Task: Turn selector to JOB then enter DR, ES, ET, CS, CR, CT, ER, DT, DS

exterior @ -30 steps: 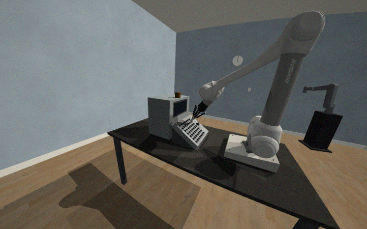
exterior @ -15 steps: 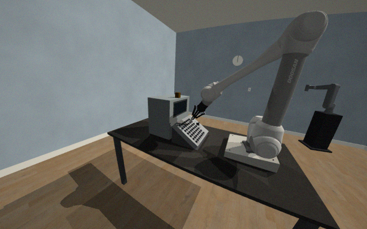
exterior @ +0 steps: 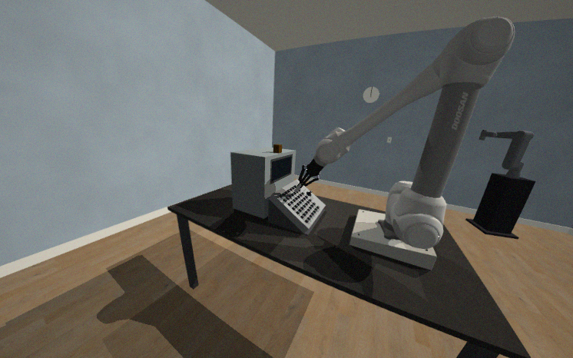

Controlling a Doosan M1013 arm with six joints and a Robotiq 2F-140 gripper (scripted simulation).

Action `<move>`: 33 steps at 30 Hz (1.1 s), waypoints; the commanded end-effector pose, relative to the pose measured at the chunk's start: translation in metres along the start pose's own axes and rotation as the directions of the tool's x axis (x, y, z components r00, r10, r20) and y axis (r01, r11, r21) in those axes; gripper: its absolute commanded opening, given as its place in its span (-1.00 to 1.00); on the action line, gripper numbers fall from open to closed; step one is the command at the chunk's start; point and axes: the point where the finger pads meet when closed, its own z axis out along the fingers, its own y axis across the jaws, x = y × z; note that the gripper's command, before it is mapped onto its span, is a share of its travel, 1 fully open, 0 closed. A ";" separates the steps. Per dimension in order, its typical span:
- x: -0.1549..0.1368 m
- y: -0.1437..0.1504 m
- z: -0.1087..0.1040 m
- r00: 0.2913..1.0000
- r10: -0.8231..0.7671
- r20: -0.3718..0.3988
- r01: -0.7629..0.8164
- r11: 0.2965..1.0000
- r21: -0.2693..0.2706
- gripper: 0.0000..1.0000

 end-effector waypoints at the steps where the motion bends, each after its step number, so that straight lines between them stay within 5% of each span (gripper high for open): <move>1: 0.000 0.000 0.002 1.000 0.000 0.000 0.000 1.000 0.000 -1.00; 33: 0.000 0.000 0.020 1.000 0.000 0.000 0.000 1.000 0.000 -1.00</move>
